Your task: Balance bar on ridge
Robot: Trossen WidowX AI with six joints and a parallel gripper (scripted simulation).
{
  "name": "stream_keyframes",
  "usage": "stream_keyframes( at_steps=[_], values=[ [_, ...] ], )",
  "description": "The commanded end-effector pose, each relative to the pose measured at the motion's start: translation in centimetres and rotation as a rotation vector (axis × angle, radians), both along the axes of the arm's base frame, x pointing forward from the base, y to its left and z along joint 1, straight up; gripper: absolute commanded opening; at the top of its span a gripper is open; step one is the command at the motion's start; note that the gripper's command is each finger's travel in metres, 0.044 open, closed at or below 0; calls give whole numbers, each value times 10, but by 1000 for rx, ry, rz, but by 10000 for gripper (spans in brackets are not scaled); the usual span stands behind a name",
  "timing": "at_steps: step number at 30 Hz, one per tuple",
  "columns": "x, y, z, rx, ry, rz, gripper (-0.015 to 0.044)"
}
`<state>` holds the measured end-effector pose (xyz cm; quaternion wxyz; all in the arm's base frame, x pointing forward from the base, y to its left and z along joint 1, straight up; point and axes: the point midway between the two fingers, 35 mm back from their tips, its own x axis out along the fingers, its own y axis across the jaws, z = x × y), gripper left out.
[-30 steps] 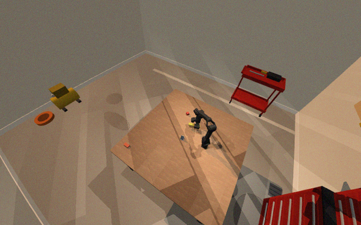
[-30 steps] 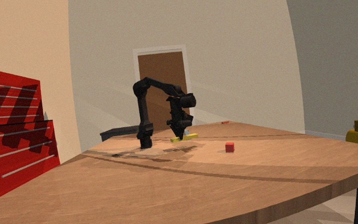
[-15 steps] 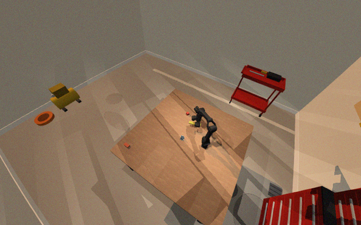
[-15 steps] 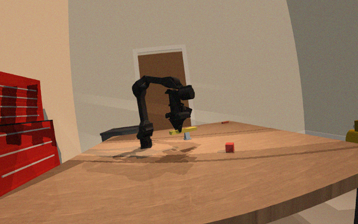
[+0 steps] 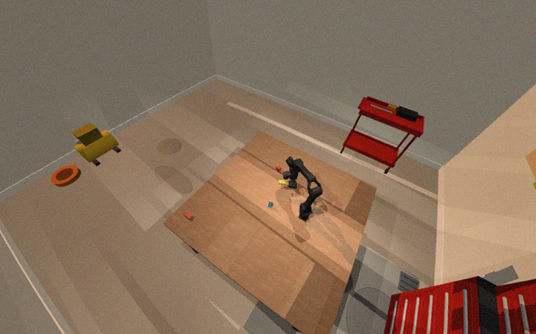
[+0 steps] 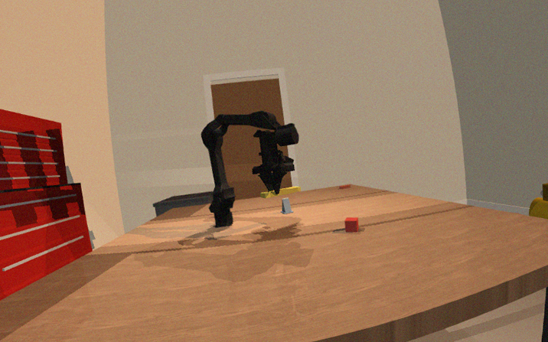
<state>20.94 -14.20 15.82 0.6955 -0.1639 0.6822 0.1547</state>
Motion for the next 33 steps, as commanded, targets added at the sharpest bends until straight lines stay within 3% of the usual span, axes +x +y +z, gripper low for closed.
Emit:
stream_keyframes(
  at_steps=[1, 33],
  values=[
    [8, 12, 2, -7, 1, 104, 0],
    [49, 131, 3, -17, 1, 1000, 0]
  ],
)
